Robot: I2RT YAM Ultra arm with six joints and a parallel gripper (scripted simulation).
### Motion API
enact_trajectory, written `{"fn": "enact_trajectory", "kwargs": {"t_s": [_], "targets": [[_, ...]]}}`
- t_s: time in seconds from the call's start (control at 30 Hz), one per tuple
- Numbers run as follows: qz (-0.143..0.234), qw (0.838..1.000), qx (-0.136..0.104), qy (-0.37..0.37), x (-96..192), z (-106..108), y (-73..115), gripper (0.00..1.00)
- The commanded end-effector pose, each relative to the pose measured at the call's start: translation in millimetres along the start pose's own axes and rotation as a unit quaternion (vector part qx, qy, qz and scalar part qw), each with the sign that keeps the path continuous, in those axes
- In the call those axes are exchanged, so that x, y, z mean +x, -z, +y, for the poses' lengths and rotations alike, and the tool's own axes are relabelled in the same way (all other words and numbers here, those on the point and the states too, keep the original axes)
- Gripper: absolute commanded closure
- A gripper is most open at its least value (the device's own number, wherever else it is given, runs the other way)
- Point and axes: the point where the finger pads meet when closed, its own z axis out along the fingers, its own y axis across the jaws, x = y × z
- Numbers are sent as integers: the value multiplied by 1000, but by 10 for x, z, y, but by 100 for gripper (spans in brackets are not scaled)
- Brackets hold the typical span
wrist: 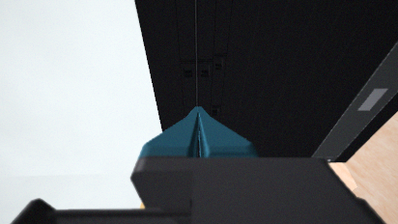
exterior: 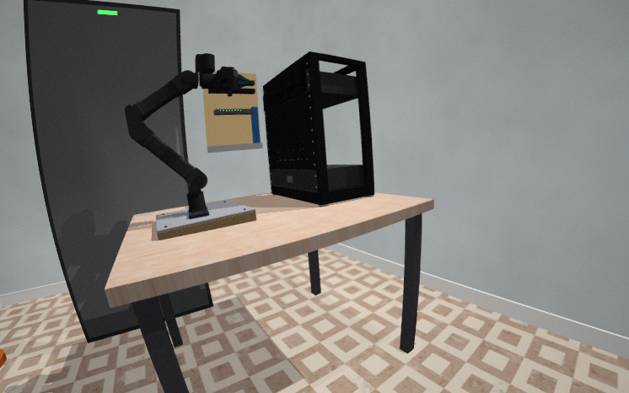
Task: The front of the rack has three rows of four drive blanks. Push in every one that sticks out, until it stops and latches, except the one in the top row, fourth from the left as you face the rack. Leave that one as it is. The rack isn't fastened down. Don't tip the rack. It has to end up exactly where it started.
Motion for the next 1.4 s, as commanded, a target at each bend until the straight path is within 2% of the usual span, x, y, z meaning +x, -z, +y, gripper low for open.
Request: {"fn": "enact_trajectory", "kwargs": {"t_s": [0.0,0.6,0.73,0.8,1.0,1.07,1.1,1.23,1.3,1.33,1.37], "targets": [[0,1000,-24,4,12,185,55,100],[1,1000,-25,4,21,186,41,100],[1,1000,-19,2,61,148,-53,100],[1,1000,2,2,110,-48,-186,100],[1,1000,2,3,352,-121,-450,100],[1,1000,2,3,352,-121,-450,100],[1,1000,-19,0,382,55,-430,100],[1,1000,-17,2,480,8,-551,100],[1,1000,-16,2,487,-4,-561,100],[2,1000,-23,0,474,41,-515,100],[-7,1000,-19,1,430,26,-578,100]]}}
